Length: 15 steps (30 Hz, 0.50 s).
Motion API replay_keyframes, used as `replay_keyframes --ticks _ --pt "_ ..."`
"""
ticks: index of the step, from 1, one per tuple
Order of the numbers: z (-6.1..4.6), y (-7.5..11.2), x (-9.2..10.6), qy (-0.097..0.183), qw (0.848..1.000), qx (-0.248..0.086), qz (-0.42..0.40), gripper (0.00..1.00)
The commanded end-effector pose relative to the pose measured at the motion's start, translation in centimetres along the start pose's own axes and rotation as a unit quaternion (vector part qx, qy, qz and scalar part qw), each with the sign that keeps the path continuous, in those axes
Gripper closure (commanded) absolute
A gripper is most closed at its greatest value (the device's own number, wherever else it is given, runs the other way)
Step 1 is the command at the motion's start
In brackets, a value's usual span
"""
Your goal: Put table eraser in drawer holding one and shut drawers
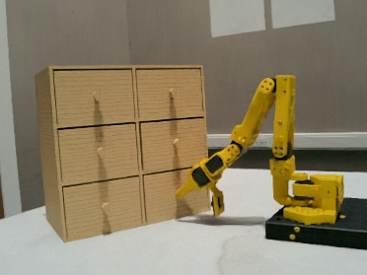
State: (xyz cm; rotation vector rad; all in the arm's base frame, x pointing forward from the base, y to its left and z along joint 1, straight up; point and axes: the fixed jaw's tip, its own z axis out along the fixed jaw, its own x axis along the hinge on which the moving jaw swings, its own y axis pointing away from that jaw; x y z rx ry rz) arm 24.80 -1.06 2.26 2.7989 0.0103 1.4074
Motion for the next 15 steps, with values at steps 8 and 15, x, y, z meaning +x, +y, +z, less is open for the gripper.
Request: replay_keyframes --ticks 8,15 --pt "0.09 0.56 0.25 0.003 1.0 -0.011 0.002 1.0" --pt "-0.03 0.31 0.09 0.002 1.0 -0.007 0.001 1.0"
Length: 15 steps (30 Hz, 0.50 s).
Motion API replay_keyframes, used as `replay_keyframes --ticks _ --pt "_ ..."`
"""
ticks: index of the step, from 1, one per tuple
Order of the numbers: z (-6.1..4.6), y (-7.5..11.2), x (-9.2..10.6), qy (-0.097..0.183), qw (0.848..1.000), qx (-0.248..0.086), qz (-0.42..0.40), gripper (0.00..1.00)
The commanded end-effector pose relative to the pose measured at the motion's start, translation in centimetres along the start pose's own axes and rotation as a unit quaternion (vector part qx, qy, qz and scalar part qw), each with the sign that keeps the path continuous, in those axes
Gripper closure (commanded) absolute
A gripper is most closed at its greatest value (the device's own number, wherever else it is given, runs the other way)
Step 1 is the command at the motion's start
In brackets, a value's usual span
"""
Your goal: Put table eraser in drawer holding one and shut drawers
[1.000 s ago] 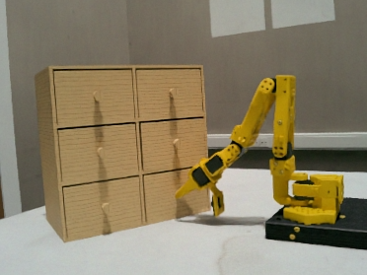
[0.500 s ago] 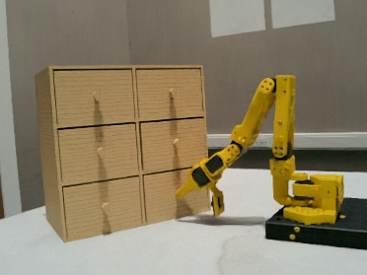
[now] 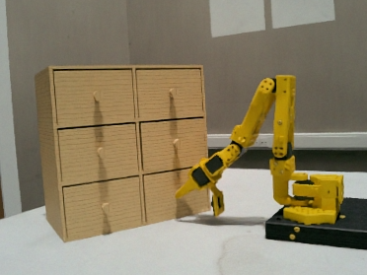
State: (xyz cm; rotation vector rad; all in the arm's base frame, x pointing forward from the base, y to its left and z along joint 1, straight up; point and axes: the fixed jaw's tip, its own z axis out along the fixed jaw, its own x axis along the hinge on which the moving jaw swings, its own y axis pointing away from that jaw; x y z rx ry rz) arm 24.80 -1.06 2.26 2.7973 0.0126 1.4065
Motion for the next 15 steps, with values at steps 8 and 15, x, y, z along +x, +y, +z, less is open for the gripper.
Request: replay_keyframes --ticks 8,15 --pt "-0.03 0.31 0.08 0.002 1.0 -0.006 0.002 0.98" --pt "-0.03 0.31 0.08 0.002 1.0 -0.006 0.002 0.92"
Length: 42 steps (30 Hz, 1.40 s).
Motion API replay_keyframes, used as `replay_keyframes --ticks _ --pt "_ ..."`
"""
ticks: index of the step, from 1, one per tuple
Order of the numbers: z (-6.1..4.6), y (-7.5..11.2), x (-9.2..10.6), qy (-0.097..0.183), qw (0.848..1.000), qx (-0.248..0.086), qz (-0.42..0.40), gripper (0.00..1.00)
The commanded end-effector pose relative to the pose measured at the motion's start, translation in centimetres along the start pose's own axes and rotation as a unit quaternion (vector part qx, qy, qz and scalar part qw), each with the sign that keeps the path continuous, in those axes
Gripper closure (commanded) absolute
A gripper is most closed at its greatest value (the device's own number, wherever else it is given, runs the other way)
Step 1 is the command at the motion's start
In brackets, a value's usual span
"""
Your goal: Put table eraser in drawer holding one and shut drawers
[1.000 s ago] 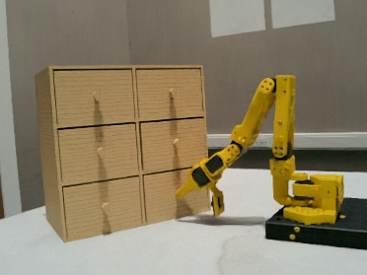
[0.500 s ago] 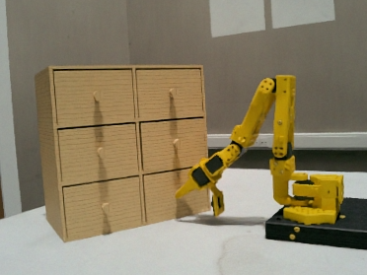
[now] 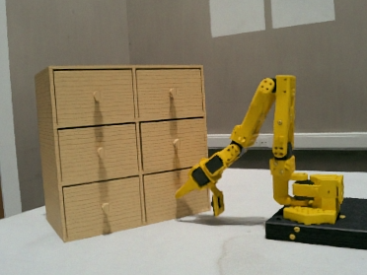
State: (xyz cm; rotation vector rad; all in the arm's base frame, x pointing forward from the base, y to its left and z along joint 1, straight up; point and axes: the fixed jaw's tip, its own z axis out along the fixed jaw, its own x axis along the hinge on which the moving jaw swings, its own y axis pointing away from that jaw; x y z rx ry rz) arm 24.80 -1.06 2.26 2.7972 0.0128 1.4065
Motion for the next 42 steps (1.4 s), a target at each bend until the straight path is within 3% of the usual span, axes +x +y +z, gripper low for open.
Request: replay_keyframes --ticks 1,24,42 --pt "0.0 0.3 0.1 0.002 1.0 -0.006 0.002 0.91" --pt "0.0 0.3 0.1 0.002 1.0 -0.006 0.002 0.79" --pt "-2.6 -1.7 -1.6 0.004 0.999 0.03 -0.011 0.79"
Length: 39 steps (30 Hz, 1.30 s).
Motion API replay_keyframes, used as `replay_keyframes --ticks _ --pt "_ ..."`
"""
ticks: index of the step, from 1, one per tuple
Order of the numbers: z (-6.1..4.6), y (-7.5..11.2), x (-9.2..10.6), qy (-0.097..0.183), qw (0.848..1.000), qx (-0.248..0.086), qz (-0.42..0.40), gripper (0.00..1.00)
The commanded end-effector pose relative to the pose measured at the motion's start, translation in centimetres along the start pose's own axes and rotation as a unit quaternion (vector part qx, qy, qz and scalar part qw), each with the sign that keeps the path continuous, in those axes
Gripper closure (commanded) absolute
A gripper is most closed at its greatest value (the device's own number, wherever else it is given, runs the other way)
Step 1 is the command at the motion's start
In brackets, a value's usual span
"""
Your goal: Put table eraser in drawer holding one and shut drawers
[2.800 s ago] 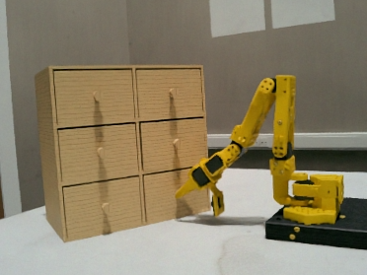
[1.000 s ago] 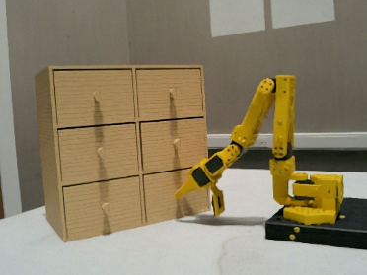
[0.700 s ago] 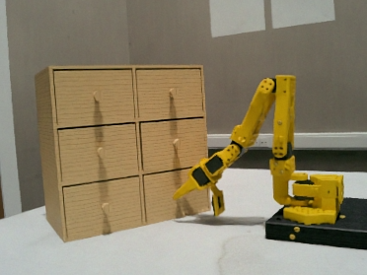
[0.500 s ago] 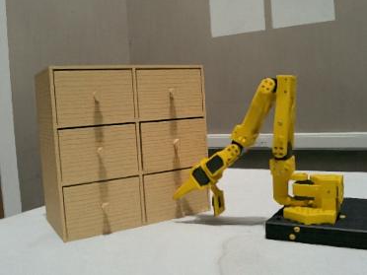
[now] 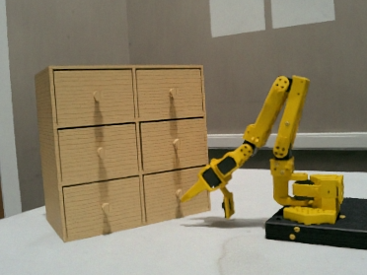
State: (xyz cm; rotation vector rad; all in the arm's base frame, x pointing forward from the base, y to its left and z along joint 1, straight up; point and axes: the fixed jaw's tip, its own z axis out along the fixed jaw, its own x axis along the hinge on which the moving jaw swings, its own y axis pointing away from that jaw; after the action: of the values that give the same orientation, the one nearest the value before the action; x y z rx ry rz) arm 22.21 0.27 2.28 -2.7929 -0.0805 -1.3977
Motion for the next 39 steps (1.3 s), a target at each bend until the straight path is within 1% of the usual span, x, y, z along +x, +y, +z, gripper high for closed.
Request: replay_keyframes --ticks 1,6,16,26,31,33,39 --pt "-0.7 -0.5 -0.3 0.005 1.0 0.01 0.001 0.79" --pt "-1.3 -1.1 -0.9 0.006 1.0 0.021 -0.002 0.79" --pt "-1.3 -1.1 -0.9 0.006 1.0 0.021 -0.002 0.79" --pt "-1.3 -1.2 -0.1 -0.03 0.999 0.021 -0.001 0.79" --pt "-1.6 -1.2 0.4 -0.048 0.999 0.022 -0.001 0.79" --pt "-1.6 -1.2 0.4 -0.048 0.999 0.022 -0.001 0.79" --pt "-2.1 -1.2 0.9 -0.07 0.997 0.022 -0.001 0.79"
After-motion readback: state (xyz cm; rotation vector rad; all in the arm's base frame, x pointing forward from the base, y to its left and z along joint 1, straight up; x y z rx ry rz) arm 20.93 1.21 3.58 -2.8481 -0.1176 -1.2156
